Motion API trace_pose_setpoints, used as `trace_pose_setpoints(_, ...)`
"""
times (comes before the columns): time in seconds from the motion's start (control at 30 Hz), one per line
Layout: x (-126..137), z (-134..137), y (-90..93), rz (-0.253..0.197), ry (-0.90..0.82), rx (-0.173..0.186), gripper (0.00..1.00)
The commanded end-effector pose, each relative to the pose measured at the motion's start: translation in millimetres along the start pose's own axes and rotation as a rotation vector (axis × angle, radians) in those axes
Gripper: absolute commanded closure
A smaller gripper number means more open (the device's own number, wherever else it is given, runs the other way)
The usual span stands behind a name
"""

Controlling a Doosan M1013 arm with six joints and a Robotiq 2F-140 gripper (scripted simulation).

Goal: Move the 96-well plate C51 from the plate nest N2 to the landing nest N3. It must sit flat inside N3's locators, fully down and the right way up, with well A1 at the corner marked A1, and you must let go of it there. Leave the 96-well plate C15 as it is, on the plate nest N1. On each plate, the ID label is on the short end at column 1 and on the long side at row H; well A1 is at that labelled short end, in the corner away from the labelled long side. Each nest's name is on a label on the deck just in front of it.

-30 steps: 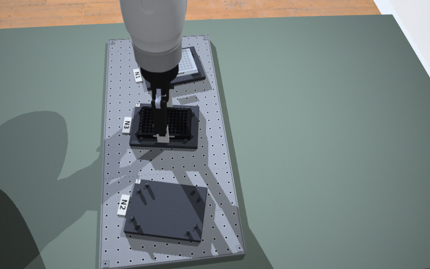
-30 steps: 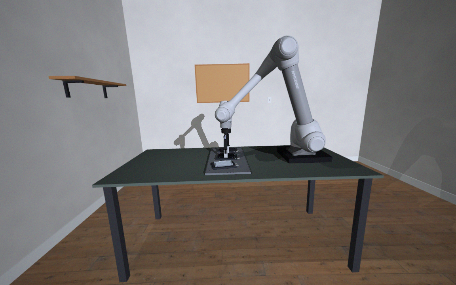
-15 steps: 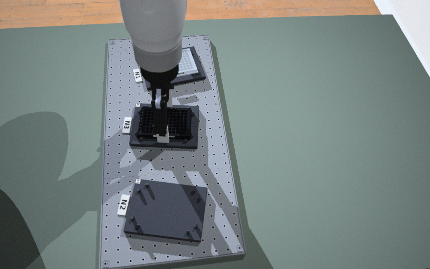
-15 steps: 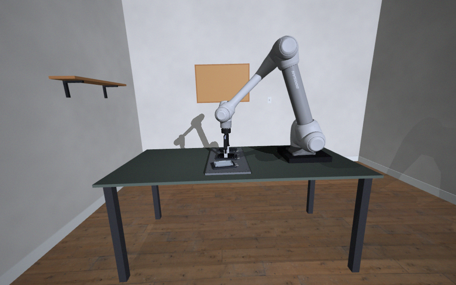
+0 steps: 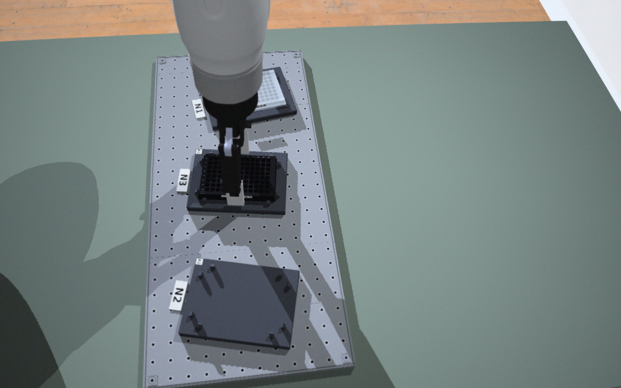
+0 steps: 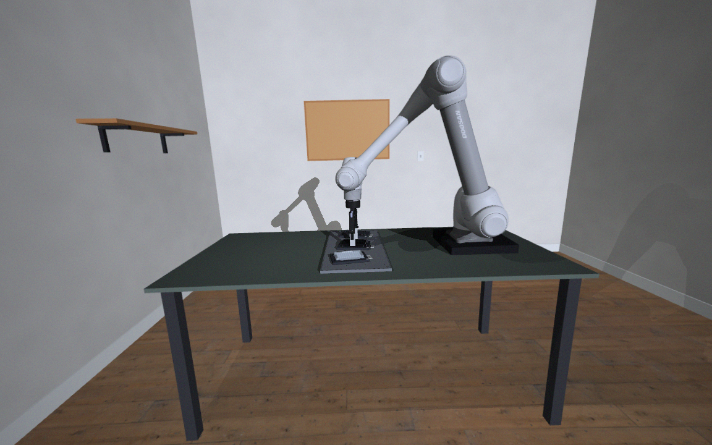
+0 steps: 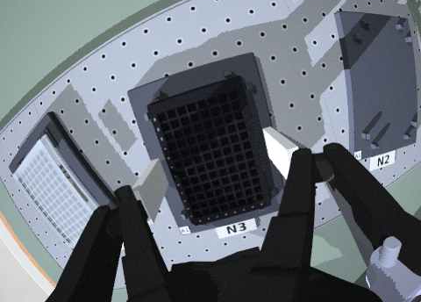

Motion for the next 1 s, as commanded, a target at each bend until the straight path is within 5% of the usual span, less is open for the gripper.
trace_pose_setpoints(0.0, 0, 0, -0.9, 0.0, 0.0, 0.0, 0.34)
trace_pose_setpoints(0.97, 0, 0, -29.3, 0.0, 0.0, 0.0, 0.34)
Point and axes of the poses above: the point where the finger pads meet when closed, its own y axis out along the fingers, its own z axis across the jaws, x = y × z, the point moved 5 cm from there along -y, back along the fingers, and after that the axes turned 13 degrees about y, right-handed, at the moved point
